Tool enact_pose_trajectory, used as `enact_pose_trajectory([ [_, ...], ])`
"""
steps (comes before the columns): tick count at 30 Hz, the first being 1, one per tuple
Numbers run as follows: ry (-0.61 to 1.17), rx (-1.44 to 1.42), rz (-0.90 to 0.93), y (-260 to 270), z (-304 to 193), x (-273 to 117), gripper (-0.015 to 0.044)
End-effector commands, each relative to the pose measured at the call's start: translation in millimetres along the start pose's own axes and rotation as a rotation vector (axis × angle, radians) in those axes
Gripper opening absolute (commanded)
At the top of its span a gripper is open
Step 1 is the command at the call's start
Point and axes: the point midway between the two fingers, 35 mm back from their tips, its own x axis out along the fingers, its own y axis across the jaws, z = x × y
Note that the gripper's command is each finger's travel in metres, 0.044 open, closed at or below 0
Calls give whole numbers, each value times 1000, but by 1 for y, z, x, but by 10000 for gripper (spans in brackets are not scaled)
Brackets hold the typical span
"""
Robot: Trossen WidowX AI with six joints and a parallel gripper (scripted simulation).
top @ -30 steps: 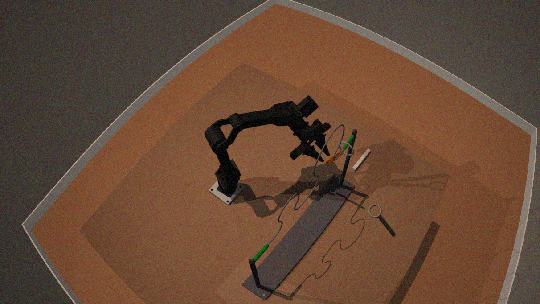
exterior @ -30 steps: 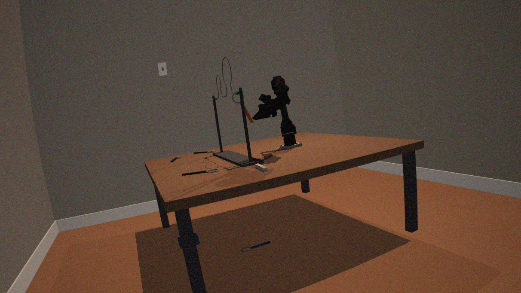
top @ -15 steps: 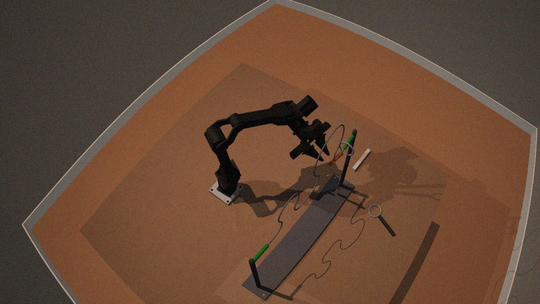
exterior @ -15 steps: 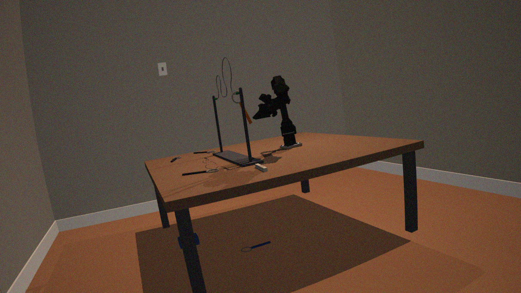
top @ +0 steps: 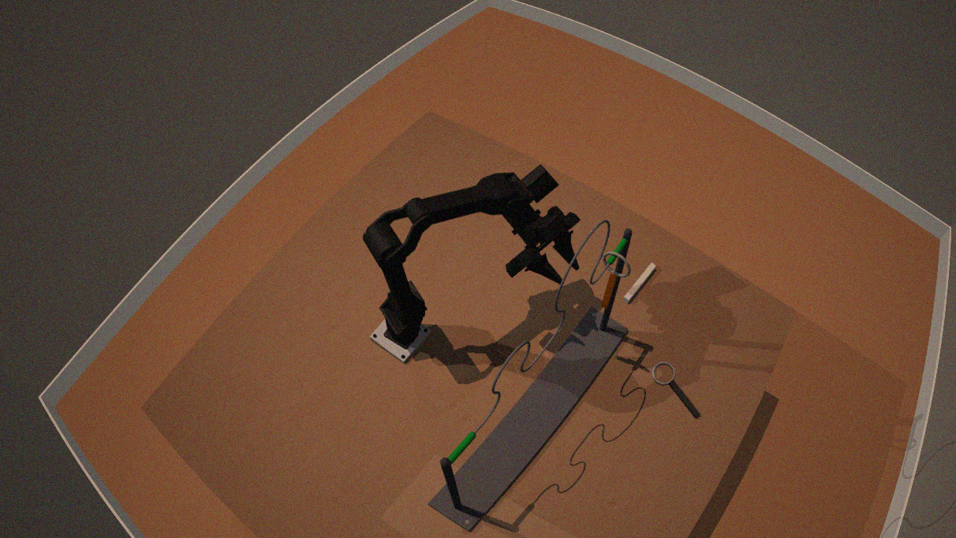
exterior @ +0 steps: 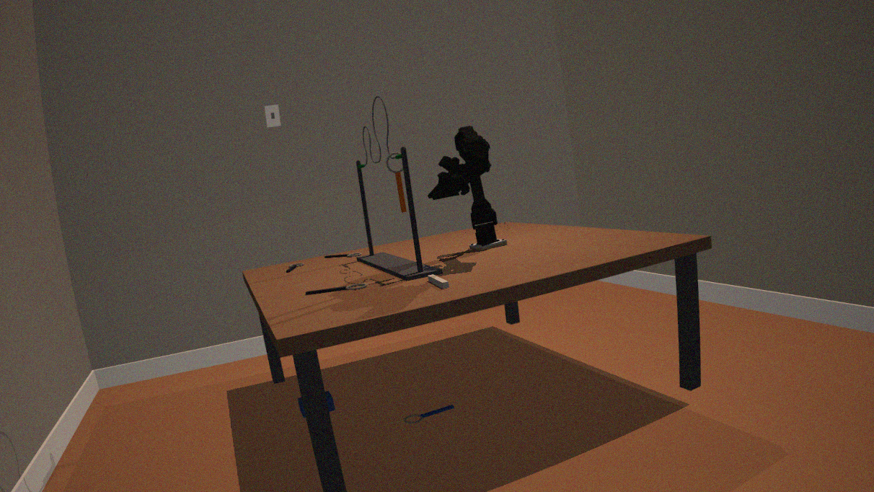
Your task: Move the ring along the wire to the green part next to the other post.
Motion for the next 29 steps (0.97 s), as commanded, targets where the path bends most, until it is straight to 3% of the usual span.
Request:
enact_pose_trajectory([
  [1, -17, 11, 19, 2, 6, -28, 317],
  [6, -18, 11, 19, 2, 6, -30, 440],
  [29, -18, 11, 19, 2, 6, -30, 440],
])
